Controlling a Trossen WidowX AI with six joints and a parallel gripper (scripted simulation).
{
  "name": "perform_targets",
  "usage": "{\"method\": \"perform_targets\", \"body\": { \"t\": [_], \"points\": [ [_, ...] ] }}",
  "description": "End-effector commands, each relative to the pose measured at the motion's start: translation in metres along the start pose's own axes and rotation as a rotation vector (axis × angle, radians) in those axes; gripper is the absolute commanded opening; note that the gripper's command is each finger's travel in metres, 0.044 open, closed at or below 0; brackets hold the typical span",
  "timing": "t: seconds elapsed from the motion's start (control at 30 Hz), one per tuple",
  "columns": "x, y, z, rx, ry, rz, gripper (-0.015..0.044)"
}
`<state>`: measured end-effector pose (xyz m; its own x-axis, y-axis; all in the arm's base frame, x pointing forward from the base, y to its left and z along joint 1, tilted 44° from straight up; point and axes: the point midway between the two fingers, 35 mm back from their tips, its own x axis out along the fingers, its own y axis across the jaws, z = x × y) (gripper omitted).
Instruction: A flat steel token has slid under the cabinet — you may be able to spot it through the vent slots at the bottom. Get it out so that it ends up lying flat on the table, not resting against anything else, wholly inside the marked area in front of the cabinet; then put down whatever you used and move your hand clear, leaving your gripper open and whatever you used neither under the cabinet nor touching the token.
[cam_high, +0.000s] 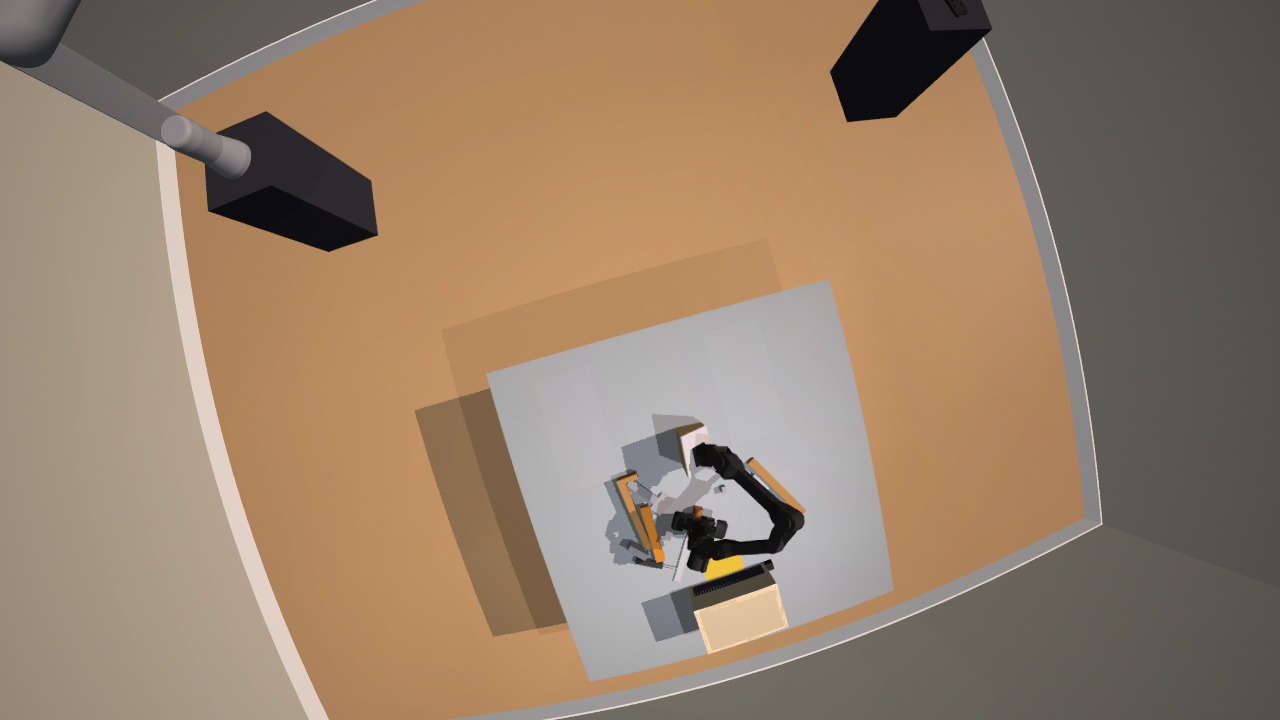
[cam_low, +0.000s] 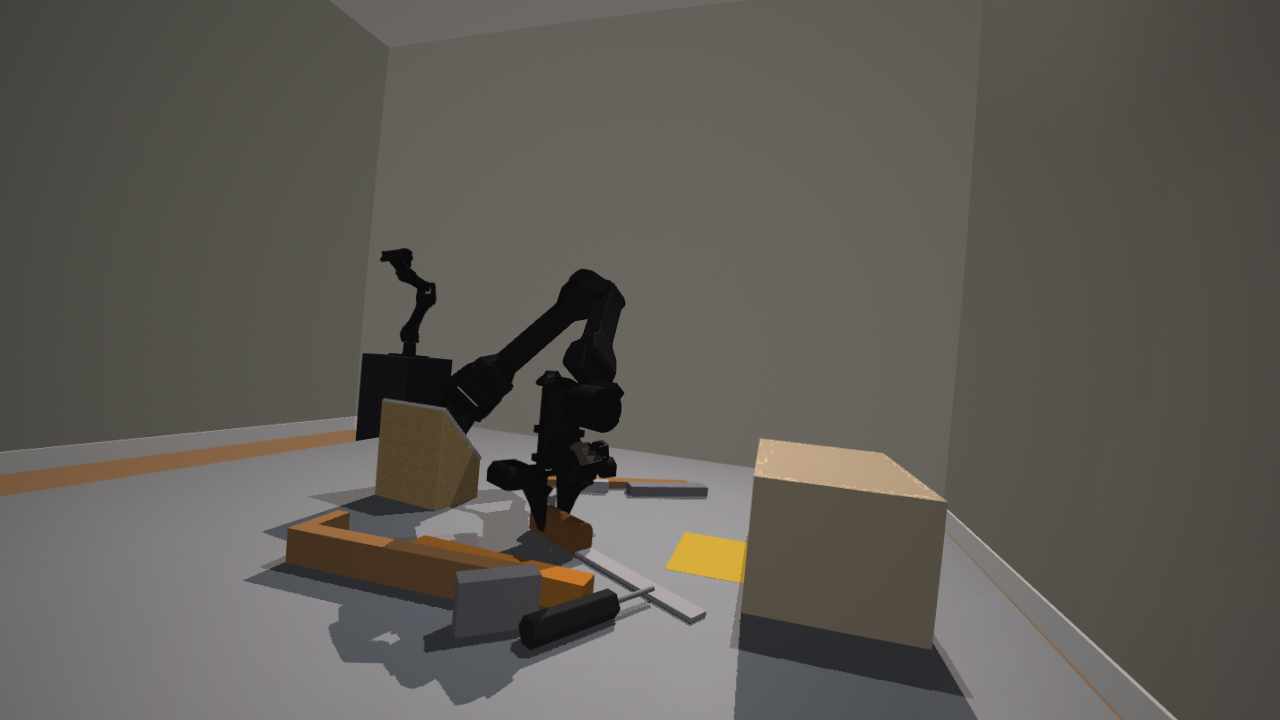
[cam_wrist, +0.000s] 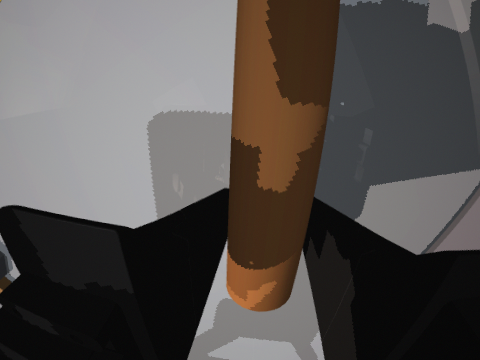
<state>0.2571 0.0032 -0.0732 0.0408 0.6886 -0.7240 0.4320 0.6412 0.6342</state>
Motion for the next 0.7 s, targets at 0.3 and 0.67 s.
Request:
{"method": "perform_targets", "body": {
  "t": [0.3, 0.67],
  "points": [
    [-0.001, -0.015, 0.008, -0.001, -0.005, -0.008, 0.0],
    [-0.002, -0.026, 0.013, -0.001, -0.006, -0.008, 0.0]
  ]
}}
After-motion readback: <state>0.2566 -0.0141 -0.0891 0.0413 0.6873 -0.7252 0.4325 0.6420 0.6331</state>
